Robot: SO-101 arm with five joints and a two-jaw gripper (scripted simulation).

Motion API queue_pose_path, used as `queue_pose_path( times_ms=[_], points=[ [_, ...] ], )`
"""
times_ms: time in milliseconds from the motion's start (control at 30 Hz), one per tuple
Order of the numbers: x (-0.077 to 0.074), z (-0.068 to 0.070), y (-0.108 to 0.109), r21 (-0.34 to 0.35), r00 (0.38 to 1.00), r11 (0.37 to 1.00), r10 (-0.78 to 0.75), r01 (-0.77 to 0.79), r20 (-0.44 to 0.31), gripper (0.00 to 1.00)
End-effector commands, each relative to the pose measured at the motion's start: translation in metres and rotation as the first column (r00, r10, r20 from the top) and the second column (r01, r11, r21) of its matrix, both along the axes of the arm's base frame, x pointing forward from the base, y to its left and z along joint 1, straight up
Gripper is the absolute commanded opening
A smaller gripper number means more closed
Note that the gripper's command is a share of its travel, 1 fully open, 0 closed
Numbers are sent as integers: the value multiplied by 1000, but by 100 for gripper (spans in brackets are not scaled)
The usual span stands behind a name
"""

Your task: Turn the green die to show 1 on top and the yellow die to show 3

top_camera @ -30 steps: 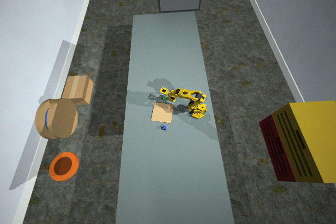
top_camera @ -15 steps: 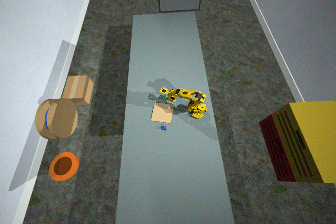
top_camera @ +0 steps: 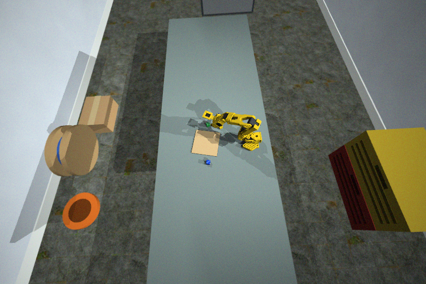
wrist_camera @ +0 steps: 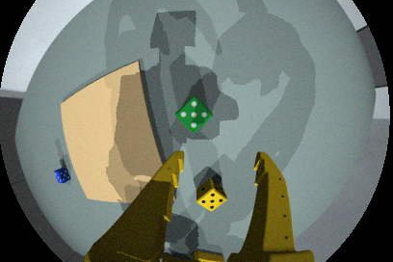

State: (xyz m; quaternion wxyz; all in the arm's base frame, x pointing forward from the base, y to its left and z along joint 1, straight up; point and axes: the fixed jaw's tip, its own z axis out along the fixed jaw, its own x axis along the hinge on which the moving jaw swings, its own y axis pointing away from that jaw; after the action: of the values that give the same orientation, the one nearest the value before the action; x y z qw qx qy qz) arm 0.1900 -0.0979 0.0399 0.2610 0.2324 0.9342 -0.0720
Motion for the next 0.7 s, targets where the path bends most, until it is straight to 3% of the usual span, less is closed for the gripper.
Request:
queue_pose_path(
  times_ms=[0, 267, 533, 600, 667],
  points=[
    [9, 10, -2, -24, 999, 1000, 7, -5, 51, 28],
    [12, 18, -4, -45, 996, 999, 8, -4, 89, 28],
    [19, 60, -8, -143, 964, 990, 26, 13, 266, 28],
    [19, 60, -8, -143, 964, 990, 26, 13, 266, 28],
    [20, 72, -8, -172, 948, 985, 34, 22, 317, 28]
  ],
)
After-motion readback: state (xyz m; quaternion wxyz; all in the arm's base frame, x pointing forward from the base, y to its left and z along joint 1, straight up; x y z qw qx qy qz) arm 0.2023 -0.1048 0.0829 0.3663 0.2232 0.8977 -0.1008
